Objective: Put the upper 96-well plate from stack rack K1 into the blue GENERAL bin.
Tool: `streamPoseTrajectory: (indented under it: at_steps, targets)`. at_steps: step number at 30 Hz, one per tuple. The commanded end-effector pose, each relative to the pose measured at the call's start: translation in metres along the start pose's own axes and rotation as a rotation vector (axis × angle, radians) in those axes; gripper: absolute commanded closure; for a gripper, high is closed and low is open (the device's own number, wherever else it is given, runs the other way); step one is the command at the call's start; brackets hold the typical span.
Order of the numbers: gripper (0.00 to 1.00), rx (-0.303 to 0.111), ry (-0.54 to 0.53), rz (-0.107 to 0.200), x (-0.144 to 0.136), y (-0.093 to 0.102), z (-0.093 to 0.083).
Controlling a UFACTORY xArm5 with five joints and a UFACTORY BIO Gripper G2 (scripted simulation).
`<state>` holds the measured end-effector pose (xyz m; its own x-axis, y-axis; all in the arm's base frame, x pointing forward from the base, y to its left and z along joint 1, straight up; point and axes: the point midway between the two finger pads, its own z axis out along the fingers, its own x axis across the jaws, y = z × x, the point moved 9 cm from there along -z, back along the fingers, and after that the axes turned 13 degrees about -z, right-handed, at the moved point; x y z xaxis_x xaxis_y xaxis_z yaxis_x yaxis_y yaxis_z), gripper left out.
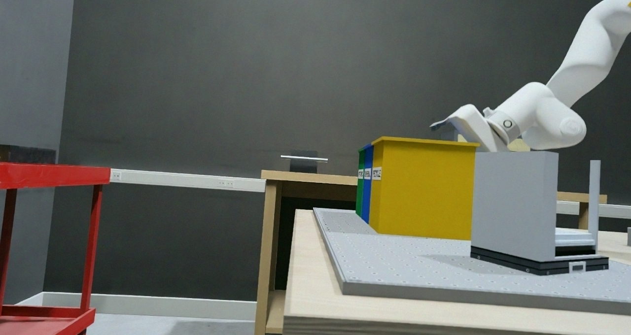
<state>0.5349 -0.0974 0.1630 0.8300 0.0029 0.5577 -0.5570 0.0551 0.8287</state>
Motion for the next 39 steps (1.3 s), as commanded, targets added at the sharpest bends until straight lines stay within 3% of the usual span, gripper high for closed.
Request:
streamPoseTrajectory:
  at_steps: [1, 5, 11, 13, 21, 28, 30, 39]
  targets:
    - [0.63, 0.000, 0.000, 0.003, 0.010, 0.014, 0.001]
    - [0.63, 0.000, 0.000, 0.003, 0.018, 0.026, 0.001]
    - [0.63, -0.021, 0.175, -0.083, 0.025, 0.036, -0.004]
    - [0.63, -0.021, 0.175, -0.083, 0.025, 0.036, -0.004]
    - [0.63, -0.025, 0.415, -0.199, 0.034, 0.053, -0.017]
    - [0.63, -0.008, 0.627, -0.293, 0.035, 0.066, -0.030]
    - [0.63, -0.008, 0.627, -0.293, 0.035, 0.066, -0.030]
    - [0.63, 0.044, 0.902, -0.402, 0.028, 0.083, -0.052]
